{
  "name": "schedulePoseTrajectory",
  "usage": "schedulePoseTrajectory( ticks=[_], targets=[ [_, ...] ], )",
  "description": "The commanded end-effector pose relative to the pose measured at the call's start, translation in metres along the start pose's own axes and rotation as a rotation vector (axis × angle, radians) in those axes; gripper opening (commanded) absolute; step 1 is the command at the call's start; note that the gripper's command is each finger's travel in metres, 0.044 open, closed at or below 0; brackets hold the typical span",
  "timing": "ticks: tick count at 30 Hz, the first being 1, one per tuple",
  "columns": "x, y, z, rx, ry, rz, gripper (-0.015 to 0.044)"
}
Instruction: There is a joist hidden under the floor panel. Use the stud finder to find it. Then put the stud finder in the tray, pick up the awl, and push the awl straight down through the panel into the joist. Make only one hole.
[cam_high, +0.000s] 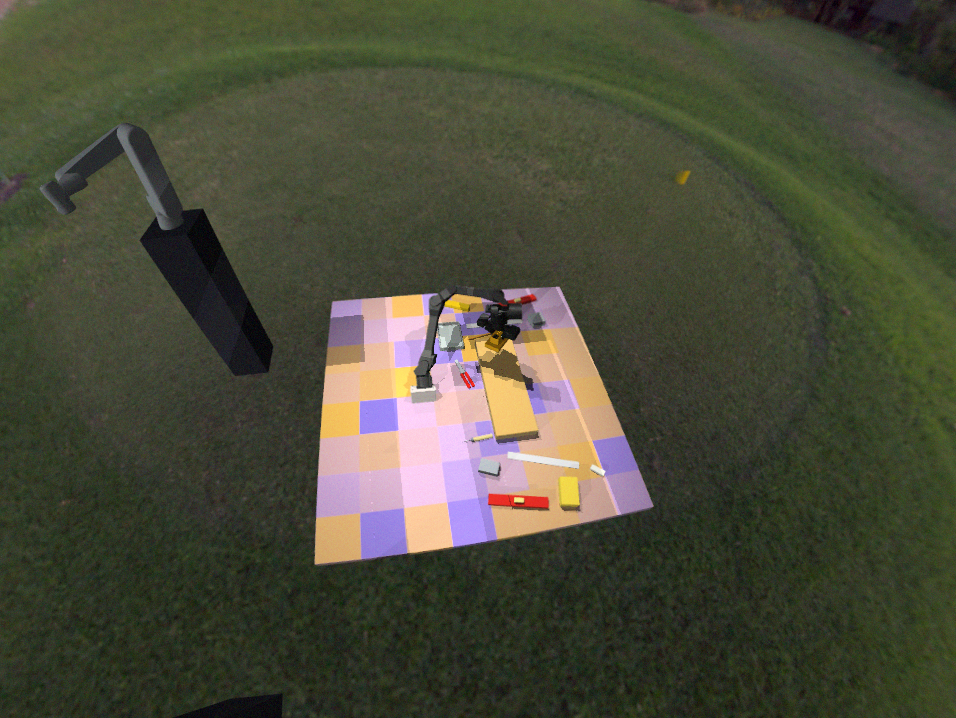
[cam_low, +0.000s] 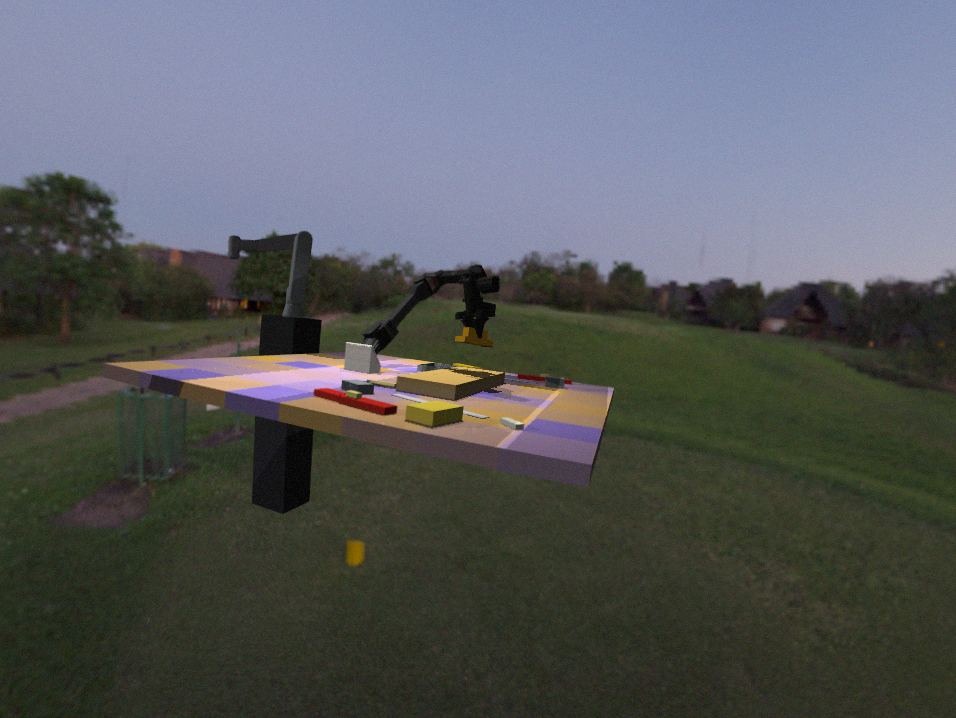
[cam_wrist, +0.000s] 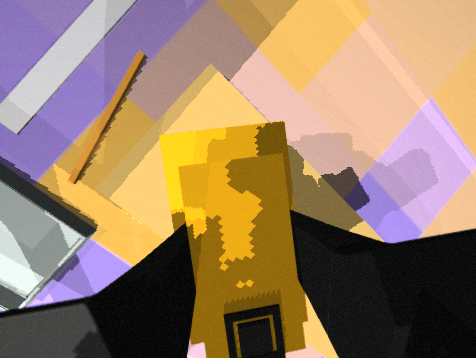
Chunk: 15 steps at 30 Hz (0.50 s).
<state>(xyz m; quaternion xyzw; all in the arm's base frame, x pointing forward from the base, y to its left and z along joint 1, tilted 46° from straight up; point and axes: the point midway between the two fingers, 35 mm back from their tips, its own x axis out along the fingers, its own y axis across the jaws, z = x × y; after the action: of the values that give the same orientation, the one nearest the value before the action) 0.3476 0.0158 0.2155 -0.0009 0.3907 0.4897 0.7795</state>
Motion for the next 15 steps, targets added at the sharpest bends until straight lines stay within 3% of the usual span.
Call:
schedulePoseTrajectory(
  ticks=[1,15],
  targets=[
    [0.003,0.030,0.009,-0.076,-0.010,0.023,0.0000],
    [0.010,0.123,0.023,-0.312,-0.039,0.103,0.0000]
  ],
)
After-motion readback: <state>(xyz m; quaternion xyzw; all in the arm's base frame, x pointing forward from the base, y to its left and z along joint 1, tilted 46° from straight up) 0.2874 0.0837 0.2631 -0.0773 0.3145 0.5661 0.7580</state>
